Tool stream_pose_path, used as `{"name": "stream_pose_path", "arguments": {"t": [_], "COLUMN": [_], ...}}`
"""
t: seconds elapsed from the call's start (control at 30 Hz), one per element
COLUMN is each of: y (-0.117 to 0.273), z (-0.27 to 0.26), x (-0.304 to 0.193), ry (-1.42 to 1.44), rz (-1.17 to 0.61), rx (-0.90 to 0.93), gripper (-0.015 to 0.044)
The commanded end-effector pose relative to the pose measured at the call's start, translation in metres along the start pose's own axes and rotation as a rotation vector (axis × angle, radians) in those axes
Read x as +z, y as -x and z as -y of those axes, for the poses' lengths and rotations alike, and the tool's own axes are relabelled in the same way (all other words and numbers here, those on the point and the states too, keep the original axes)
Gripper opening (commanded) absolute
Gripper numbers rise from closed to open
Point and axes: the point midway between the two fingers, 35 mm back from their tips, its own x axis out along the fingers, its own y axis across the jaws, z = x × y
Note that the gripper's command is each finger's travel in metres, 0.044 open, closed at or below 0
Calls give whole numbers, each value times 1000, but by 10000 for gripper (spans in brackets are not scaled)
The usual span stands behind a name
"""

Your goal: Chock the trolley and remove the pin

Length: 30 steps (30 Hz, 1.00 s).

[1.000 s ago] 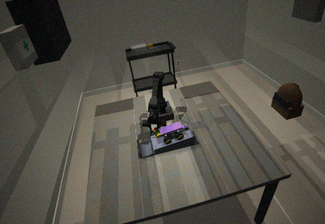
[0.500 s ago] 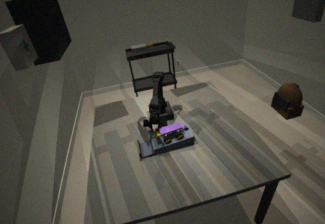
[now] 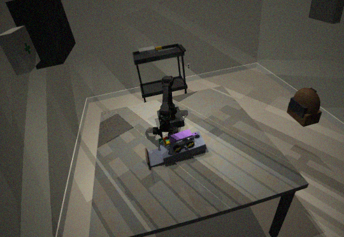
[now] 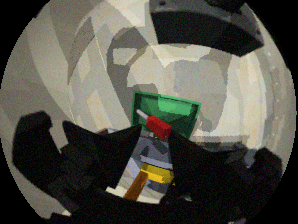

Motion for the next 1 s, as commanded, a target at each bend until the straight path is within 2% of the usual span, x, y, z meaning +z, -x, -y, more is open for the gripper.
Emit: {"name": "stream_pose_path", "arguments": {"t": [0.0, 0.97], "y": [-2, -6], "z": [2, 13], "x": [2, 0], "ry": [-3, -3], "rz": [9, 9], "rx": [3, 2], "gripper": [190, 190]}}
